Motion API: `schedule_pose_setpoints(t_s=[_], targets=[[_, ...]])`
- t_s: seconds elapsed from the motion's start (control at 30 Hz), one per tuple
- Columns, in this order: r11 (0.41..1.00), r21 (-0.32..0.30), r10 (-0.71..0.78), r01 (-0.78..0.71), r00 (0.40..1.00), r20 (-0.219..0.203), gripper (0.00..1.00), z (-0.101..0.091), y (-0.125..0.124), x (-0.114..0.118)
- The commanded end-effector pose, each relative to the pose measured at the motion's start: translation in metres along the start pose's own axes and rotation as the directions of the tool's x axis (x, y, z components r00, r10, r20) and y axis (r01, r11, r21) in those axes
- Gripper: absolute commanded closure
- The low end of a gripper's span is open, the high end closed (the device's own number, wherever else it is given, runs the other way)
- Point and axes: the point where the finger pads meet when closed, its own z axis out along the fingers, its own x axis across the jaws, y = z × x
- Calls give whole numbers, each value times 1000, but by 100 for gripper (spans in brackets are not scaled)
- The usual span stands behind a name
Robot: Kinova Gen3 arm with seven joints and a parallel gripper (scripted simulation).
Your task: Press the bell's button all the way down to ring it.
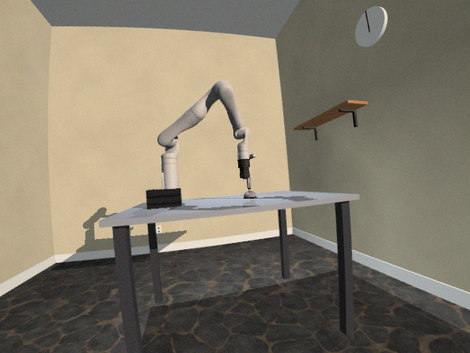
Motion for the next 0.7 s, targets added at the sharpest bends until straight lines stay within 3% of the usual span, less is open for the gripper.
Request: schedule_pose_setpoints(t_s=[0.0, 0.67], targets=[[1000, 0, 0, 0, 1000, 0, 83, 0, 0, 0], [1000, 0, 0, 0, 1000, 0, 83, 4, 0, 0]])
